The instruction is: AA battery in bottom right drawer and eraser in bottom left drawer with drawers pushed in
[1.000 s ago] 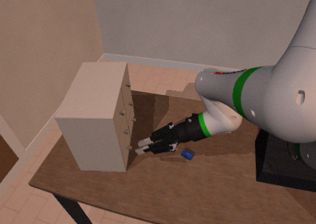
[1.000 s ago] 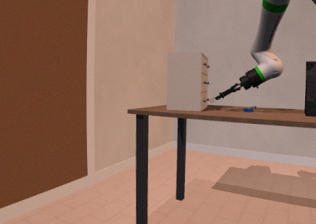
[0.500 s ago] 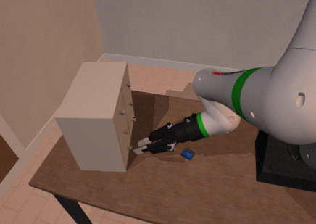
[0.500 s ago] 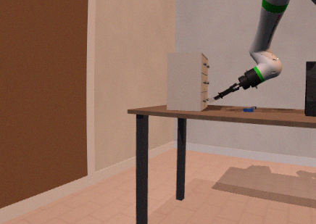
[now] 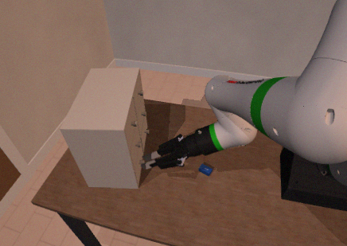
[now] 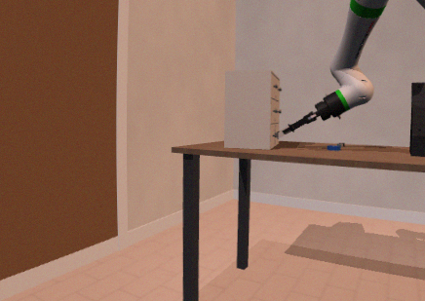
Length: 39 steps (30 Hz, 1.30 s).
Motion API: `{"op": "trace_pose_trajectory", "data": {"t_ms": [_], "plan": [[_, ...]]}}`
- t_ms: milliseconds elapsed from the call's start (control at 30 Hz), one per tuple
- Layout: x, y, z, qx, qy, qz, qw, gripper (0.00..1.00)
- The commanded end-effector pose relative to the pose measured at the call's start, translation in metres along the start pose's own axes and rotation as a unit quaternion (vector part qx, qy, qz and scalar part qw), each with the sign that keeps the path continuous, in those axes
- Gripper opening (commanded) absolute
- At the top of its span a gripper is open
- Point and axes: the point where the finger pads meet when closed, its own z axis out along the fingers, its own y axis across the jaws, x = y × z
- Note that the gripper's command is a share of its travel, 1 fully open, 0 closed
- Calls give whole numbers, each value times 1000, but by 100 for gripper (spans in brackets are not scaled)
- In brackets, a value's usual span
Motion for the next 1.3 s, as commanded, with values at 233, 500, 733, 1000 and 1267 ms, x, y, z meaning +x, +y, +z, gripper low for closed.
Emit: {"op": "trace_pose_trajectory", "data": {"t_ms": [233, 500, 733, 1000, 1267], "plan": [[4, 0, 6, 0, 0, 0, 1000, 20], [4, 0, 6, 0, 0, 0, 1000, 20], [4, 0, 6, 0, 0, 0, 1000, 20], [4, 0, 6, 0, 0, 0, 1000, 20], [4, 0, 6, 0, 0, 0, 1000, 8]]}}
